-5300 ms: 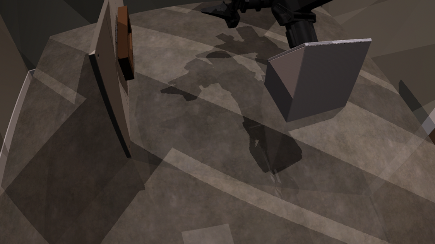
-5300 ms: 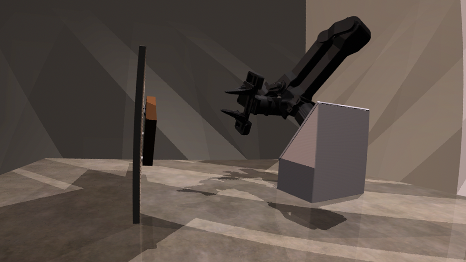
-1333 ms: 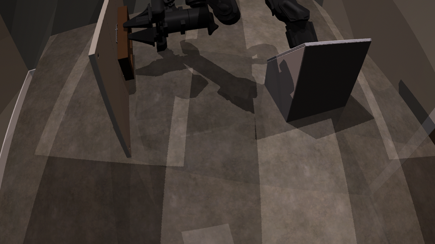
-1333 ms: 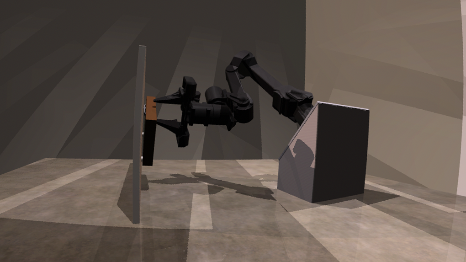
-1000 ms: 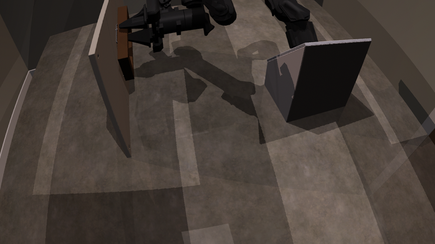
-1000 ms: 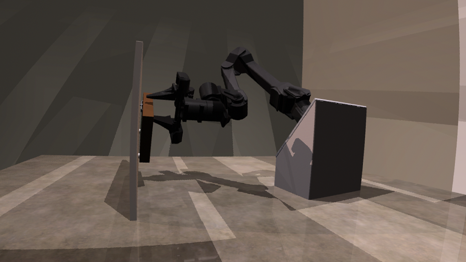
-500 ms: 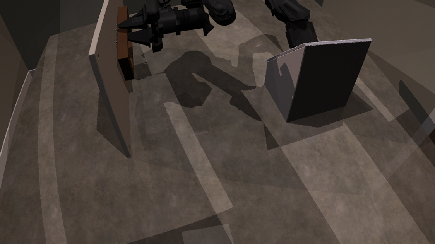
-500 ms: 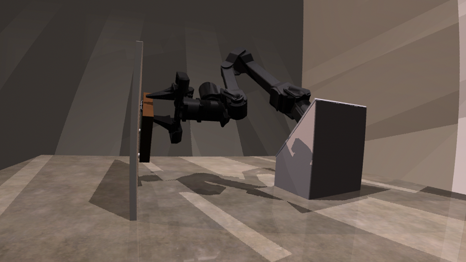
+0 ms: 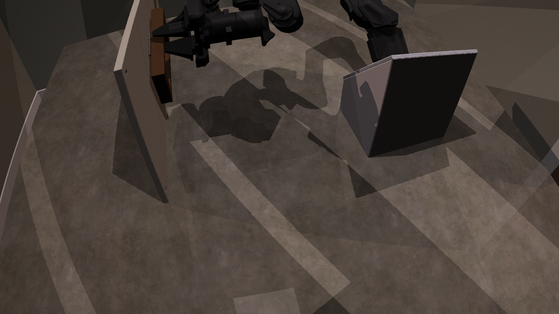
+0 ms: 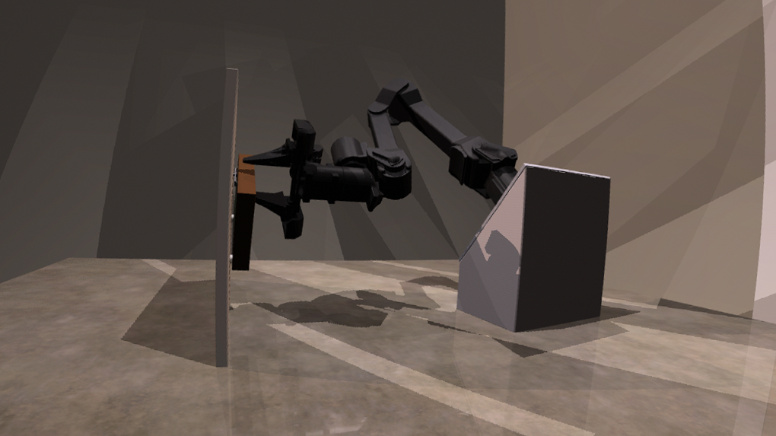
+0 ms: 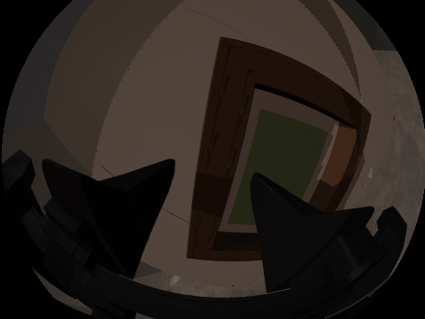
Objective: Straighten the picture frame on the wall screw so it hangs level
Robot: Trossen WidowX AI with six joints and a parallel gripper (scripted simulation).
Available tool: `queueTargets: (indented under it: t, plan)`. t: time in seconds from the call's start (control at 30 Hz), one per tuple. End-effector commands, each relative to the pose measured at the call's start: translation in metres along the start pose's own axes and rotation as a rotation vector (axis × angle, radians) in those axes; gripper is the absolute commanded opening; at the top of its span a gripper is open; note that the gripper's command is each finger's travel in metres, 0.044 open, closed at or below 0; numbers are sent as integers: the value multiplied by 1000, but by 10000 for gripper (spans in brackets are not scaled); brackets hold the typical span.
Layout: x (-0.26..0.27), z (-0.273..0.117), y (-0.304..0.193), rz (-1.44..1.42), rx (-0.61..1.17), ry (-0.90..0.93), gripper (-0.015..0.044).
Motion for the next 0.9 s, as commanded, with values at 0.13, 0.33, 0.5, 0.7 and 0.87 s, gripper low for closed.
queueTargets:
  t: [0.13,0.33,0.5,0.7,0.87]
  plan:
    - [0,0,0,5,-1,-3,213]
    - [0,0,0,5,-1,-3,173]
    - [0,0,0,5,-1,-3,140]
    - [0,0,0,5,-1,-3,100]
    - [0,0,0,5,-1,-3,67]
Point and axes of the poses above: the point midway between the two fingers, 35 mm back from their tips, its own z axis out along the fingers, its own x axis across the jaws, y = z × x, the point moved 9 cm from there along -z, back along the fingers, and after that the axes turned 15 degrees about z, right-handed, at the moved point
